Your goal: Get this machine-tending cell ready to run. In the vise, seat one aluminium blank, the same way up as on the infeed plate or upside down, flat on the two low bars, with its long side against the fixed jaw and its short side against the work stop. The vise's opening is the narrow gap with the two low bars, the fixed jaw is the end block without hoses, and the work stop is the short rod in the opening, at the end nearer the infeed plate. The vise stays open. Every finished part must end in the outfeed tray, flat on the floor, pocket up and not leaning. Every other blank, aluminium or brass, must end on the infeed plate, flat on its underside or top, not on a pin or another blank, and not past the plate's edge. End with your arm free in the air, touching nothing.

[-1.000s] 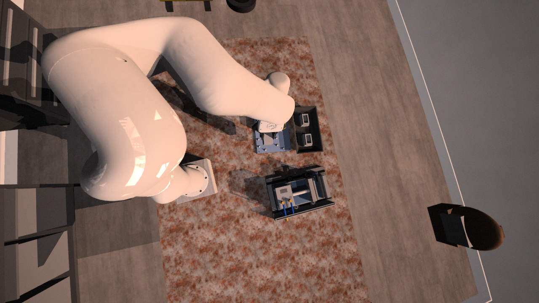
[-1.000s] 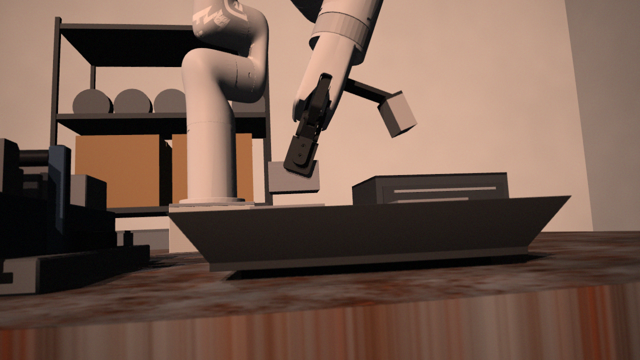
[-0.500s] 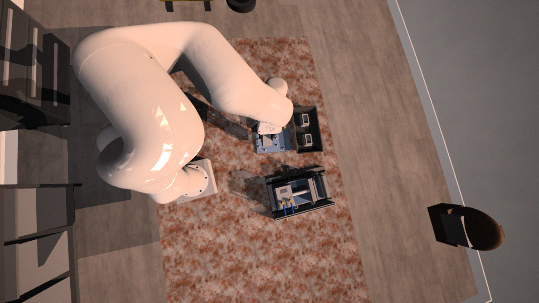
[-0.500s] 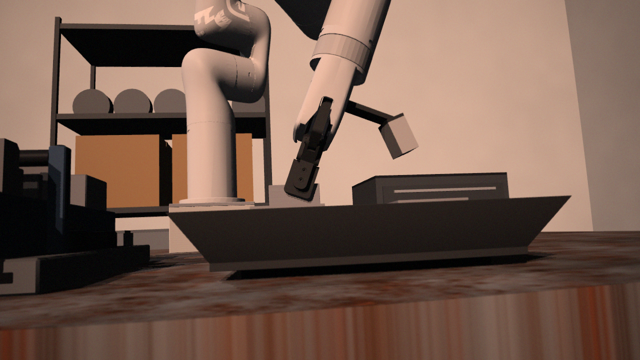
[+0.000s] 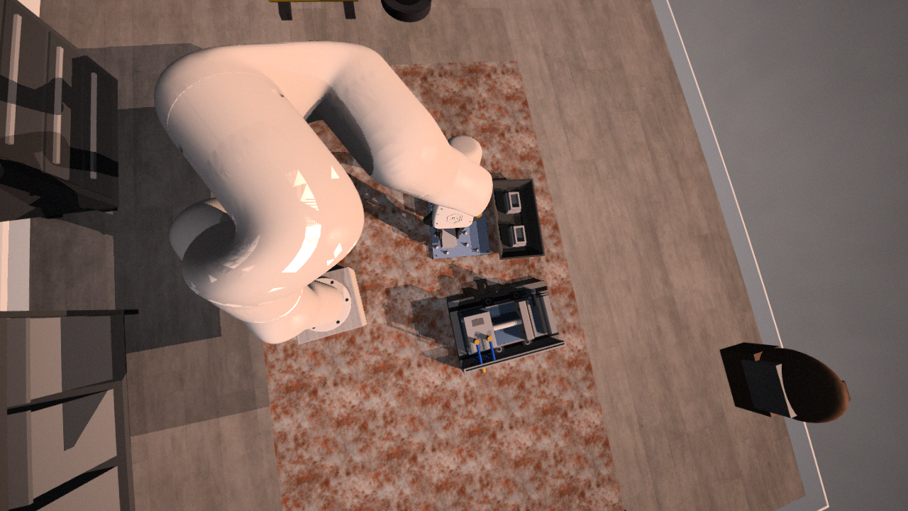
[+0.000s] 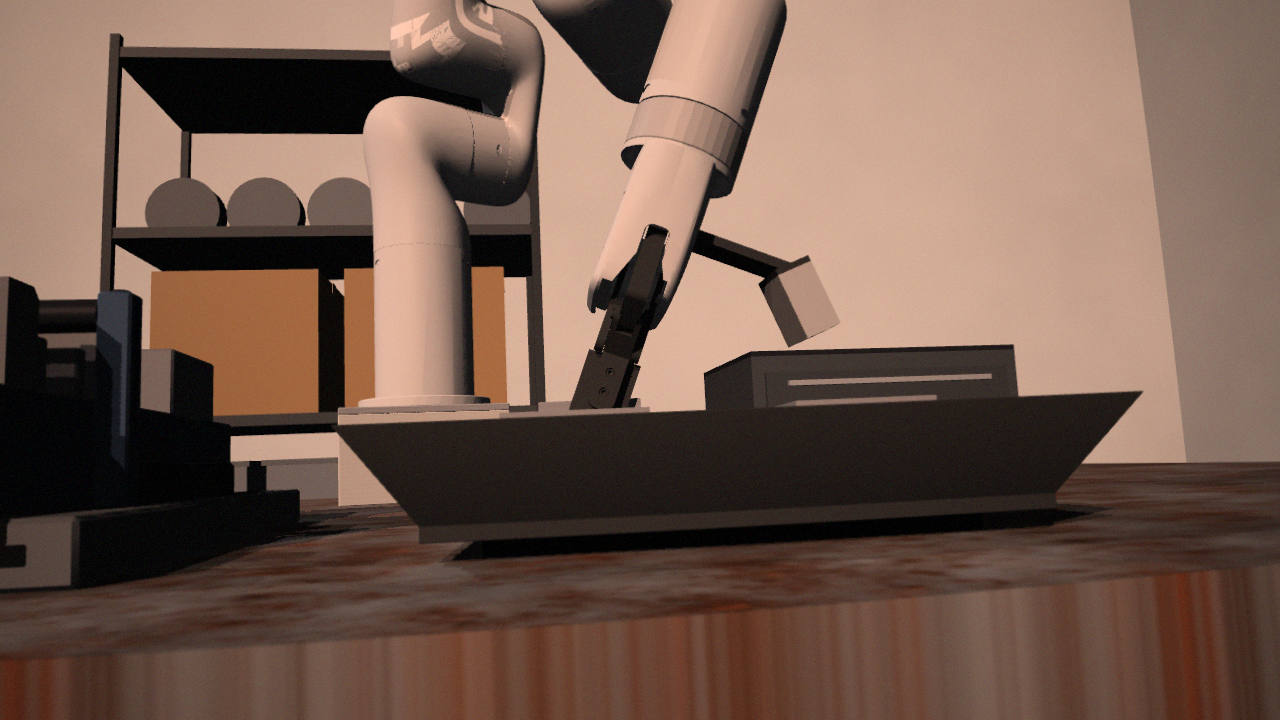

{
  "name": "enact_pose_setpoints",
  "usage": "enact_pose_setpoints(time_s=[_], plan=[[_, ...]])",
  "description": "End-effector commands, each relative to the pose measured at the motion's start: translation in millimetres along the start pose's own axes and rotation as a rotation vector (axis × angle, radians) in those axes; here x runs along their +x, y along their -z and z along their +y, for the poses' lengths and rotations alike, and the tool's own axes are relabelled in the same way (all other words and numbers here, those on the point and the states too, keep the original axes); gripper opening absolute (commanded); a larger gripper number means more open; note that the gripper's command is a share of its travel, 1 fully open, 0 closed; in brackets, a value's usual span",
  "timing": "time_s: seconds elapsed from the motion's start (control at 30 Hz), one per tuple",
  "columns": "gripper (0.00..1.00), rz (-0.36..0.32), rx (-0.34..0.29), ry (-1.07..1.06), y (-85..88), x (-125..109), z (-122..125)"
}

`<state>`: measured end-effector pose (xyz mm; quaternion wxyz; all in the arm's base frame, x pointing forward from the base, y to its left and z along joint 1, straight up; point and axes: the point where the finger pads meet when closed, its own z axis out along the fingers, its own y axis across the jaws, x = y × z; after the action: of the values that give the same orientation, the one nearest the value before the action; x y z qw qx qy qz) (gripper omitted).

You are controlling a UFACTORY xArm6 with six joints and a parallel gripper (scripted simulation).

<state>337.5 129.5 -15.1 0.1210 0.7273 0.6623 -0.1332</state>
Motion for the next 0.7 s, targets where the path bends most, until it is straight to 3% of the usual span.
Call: enact_pose_setpoints(time_s=[0.0, 0.67], plan=[[0.0, 0.002, -0.003, -0.001, -1.3, 1.5, 1.4], [0.0, 0.002, -0.003, -0.001, -5.1, 2.9, 1.4]])
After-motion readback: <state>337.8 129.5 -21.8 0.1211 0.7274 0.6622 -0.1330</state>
